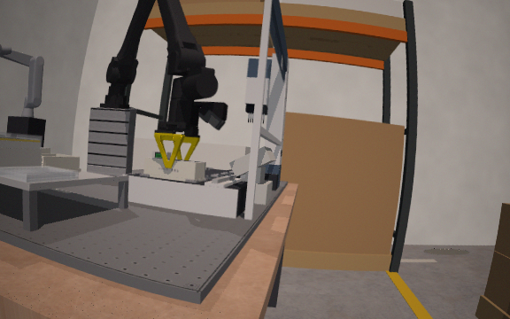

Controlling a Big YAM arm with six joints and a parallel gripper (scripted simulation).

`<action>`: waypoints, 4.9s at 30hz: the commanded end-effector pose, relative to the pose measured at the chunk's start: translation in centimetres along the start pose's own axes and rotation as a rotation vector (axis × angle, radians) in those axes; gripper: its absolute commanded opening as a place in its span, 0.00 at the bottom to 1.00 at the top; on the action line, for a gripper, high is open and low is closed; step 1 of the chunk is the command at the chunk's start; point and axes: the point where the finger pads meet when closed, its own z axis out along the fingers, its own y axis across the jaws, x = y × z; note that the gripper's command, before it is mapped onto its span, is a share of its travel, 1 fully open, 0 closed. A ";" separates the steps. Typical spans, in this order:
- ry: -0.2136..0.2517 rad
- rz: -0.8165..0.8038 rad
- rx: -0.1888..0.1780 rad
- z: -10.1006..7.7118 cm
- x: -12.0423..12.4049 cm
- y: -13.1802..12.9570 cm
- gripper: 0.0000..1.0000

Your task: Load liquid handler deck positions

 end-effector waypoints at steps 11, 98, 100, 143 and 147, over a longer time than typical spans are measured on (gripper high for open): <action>-0.022 0.008 0.021 -0.9 -0.3 -1.5 1.00; -0.020 0.010 0.018 -5.0 -0.3 -0.7 1.00; -0.027 0.011 0.023 -5.5 -0.7 -0.9 1.00; -0.038 0.000 0.031 -12.1 -1.4 -0.8 1.00; -0.052 0.003 0.042 -13.4 -2.0 -1.3 1.00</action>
